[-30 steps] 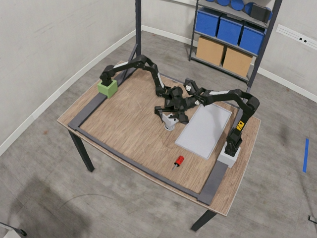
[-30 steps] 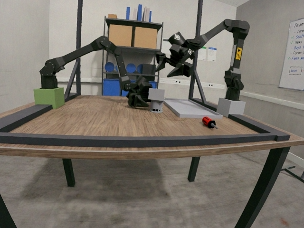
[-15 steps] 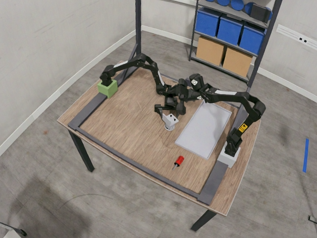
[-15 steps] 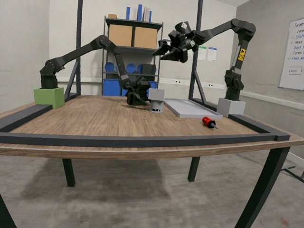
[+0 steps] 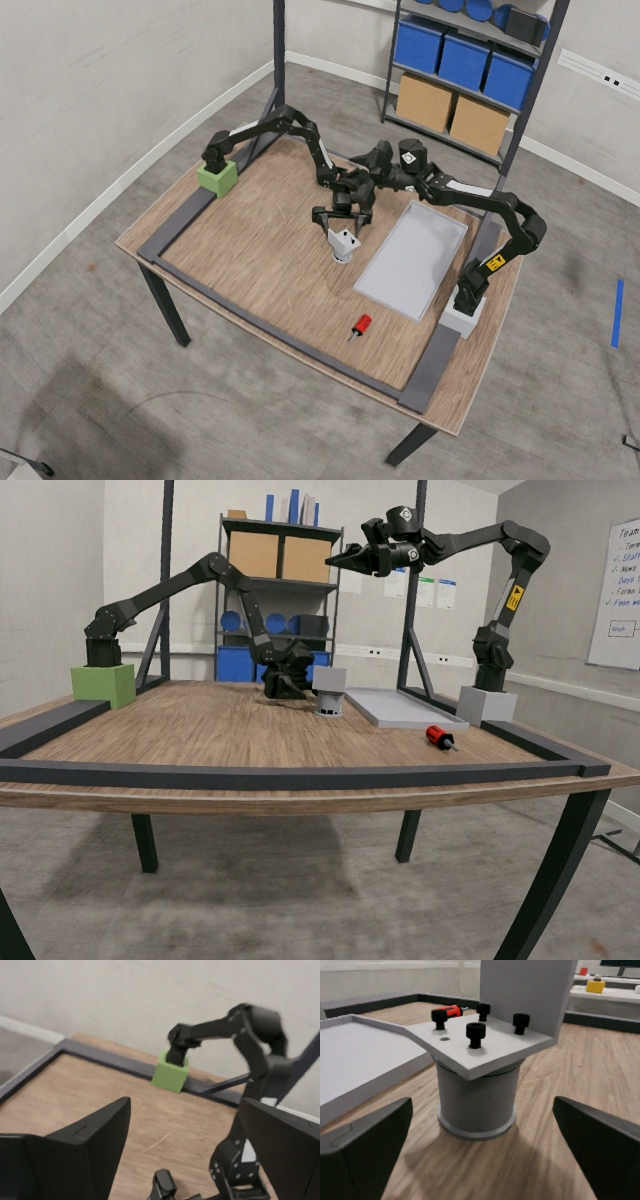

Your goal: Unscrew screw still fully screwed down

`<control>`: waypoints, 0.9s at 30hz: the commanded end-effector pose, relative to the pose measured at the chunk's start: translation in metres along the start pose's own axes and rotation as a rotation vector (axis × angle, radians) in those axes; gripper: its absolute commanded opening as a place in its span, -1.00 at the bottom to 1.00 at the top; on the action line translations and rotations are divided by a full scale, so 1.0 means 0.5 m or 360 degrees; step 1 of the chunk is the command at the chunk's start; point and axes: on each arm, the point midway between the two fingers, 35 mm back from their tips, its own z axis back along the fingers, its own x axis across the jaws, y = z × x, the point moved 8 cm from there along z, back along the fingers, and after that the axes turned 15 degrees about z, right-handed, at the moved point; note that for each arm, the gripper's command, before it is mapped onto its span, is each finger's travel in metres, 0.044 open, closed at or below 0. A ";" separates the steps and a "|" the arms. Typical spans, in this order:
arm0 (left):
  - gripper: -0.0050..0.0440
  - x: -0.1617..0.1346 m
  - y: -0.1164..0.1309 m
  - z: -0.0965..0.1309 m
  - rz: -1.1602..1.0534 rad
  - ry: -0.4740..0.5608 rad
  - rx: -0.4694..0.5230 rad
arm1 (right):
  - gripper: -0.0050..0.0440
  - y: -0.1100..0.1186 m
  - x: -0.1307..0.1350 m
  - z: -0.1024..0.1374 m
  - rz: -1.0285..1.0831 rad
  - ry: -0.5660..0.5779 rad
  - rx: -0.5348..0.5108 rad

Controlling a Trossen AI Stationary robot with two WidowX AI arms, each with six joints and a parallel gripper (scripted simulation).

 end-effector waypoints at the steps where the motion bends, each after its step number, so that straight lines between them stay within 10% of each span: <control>1: 0.43 -0.035 -0.057 0.026 -0.0066 0.0176 -0.0116 | 0.84 -0.048 0.005 0.020 -0.0094 -0.0014 -0.0023; 17: 0.43 -0.099 -0.147 0.128 -0.0468 0.0594 -0.0446 | 0.84 -0.053 0.007 0.041 -0.0106 -0.0015 -0.0023; 27: 0.43 -0.095 -0.134 0.119 -0.0465 0.0579 -0.0410 | 0.84 -0.053 0.007 0.040 -0.0111 -0.0014 -0.0024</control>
